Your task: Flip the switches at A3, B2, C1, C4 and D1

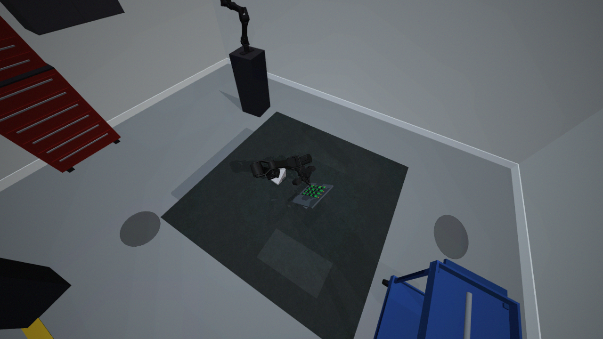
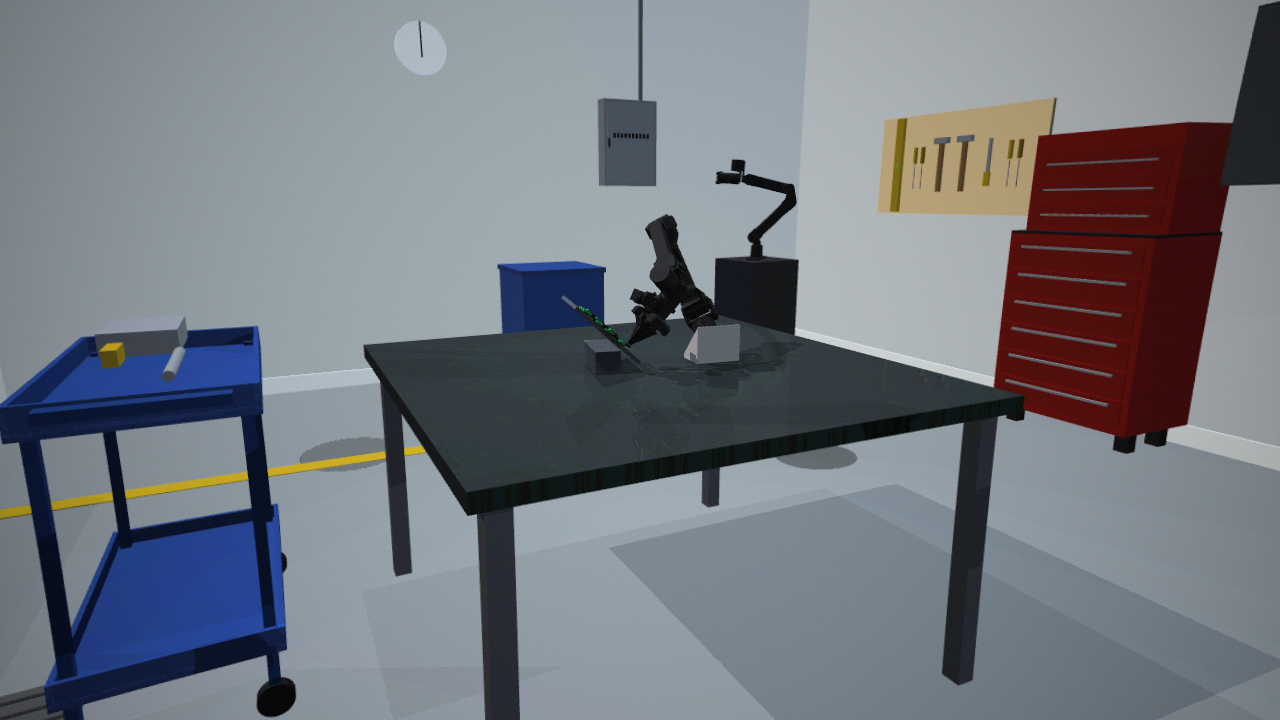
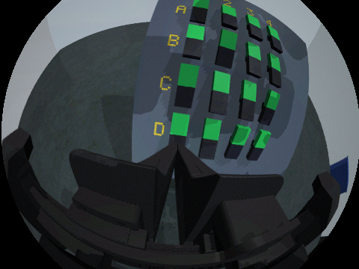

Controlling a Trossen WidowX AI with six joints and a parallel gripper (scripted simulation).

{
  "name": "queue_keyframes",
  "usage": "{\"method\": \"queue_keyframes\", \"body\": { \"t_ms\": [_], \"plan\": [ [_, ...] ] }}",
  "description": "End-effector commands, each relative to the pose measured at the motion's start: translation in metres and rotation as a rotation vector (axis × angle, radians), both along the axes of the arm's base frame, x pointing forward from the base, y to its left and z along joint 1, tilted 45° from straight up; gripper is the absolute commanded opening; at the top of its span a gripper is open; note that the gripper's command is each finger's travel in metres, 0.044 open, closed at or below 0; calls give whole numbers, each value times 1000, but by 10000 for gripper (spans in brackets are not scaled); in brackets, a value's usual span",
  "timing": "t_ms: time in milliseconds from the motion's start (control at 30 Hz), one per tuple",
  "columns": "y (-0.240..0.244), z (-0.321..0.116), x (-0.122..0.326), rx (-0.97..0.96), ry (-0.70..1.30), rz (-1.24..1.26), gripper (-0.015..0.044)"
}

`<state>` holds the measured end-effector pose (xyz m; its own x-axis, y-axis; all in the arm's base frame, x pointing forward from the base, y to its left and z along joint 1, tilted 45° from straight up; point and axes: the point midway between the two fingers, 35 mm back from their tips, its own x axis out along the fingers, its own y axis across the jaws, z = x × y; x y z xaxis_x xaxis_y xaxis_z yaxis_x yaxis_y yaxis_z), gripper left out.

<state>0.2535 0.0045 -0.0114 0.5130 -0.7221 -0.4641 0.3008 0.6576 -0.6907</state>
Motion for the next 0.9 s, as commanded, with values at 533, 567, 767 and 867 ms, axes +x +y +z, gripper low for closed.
{"method": "queue_keyframes", "body": {
  "t_ms": [533,567,767,867],
  "plan": [
    [-2,-1,1,-3,1,2,0],
    [-2,-1,1,-3,1,2,0],
    [-2,-2,2,-3,1,2,0],
    [-3,-2,2,-3,1,2,0]
  ]
}}
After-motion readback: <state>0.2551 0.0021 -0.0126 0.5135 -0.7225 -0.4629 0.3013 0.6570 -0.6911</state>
